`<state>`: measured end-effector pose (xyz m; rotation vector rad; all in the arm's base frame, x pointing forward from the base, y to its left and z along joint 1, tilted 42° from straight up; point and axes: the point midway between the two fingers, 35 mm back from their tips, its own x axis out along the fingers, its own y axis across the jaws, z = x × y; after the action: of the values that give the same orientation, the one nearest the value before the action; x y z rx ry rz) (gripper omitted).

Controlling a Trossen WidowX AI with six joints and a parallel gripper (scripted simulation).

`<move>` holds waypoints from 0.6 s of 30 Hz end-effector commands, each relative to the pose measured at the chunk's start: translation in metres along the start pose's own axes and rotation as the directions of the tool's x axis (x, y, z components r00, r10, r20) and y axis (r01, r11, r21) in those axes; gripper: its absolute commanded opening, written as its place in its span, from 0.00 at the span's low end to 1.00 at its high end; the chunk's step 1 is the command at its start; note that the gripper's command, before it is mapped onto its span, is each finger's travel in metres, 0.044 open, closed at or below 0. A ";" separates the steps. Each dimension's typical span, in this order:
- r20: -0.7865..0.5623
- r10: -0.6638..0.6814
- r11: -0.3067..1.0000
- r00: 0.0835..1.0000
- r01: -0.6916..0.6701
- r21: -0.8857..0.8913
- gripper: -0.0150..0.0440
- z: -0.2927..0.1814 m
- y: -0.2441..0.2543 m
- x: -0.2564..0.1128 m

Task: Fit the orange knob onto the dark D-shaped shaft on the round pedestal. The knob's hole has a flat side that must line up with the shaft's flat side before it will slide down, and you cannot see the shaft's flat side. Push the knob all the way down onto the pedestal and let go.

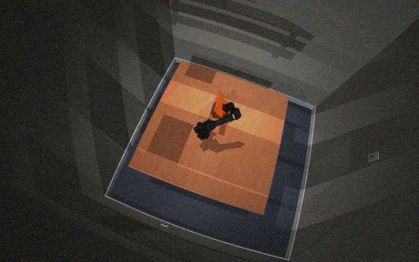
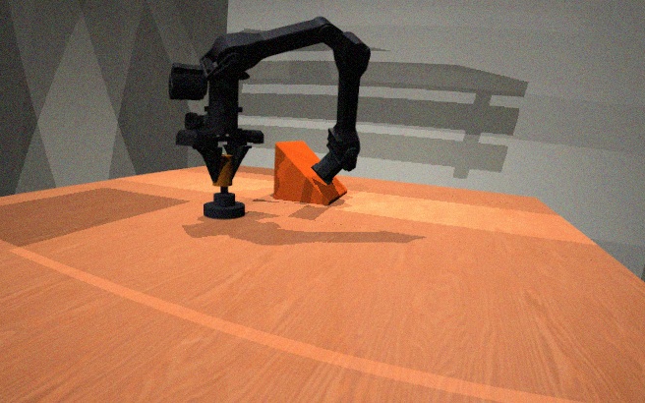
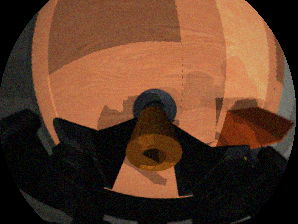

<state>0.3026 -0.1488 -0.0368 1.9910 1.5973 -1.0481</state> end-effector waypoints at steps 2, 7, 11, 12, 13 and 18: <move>0.004 0.009 0.991 1.000 -0.010 0.135 0.25 -0.001 -0.002 -0.005; 0.004 0.009 0.991 1.000 -0.010 0.135 0.25 -0.002 -0.004 -0.005; 0.004 0.009 0.991 1.000 -0.010 0.135 0.25 -0.002 -0.005 -0.001; 0.004 0.009 0.991 1.000 -0.010 0.135 0.25 -0.002 -0.004 0.001; 0.004 0.009 0.991 1.000 -0.010 0.135 0.25 -0.002 -0.004 0.001; 0.004 0.009 0.991 1.000 -0.010 0.135 0.25 -0.002 -0.004 0.001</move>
<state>0.2990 -0.1458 -0.0361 2.0766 1.5565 -1.1839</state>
